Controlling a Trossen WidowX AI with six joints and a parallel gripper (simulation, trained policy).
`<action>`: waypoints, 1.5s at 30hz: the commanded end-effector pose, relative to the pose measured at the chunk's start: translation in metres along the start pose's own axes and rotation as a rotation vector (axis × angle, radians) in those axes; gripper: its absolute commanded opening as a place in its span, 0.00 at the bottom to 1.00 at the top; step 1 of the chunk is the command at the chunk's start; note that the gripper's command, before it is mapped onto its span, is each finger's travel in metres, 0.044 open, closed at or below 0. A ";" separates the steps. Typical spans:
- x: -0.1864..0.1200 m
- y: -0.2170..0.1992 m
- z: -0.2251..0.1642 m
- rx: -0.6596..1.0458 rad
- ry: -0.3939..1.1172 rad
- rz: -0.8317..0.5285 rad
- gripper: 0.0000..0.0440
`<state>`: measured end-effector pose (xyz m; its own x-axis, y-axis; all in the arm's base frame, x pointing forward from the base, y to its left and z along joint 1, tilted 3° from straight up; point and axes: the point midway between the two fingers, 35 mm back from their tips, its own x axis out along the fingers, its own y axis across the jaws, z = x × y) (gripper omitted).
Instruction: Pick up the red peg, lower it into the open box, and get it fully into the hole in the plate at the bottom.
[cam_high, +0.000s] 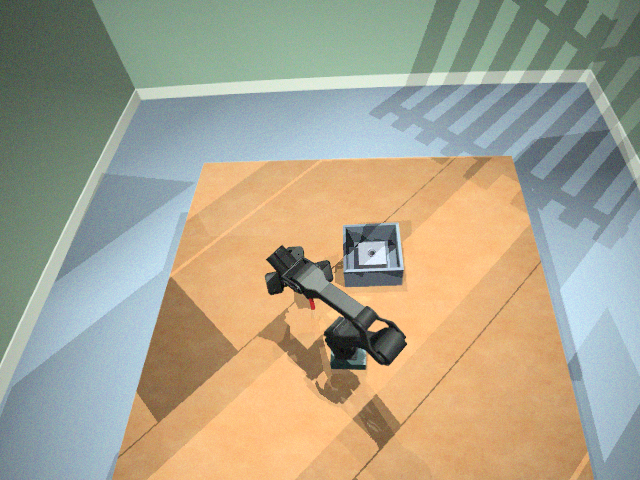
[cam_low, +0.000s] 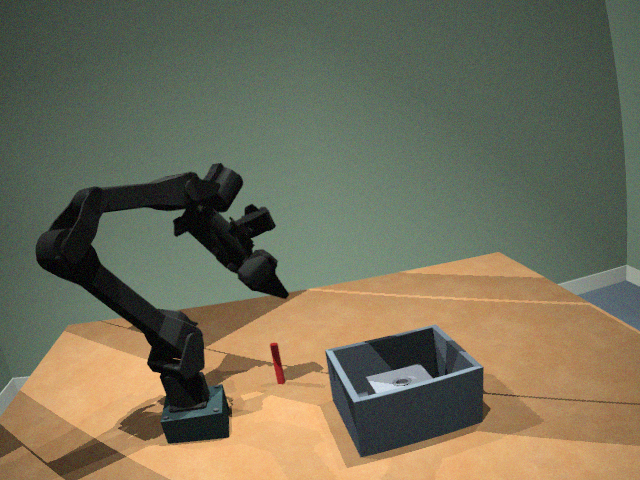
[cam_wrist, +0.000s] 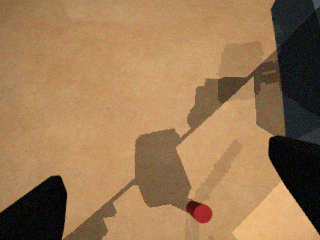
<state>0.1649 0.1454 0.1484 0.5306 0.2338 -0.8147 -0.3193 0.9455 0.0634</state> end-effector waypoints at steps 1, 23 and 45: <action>0.003 -0.010 -0.010 0.138 0.078 -0.044 1.00; 0.023 -0.029 -0.056 0.733 0.425 -0.321 1.00; 0.086 -0.025 -0.084 0.879 0.496 -0.435 1.00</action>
<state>0.1509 0.1219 0.0415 0.0245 -0.0820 -0.9963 0.5837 0.8103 -0.0524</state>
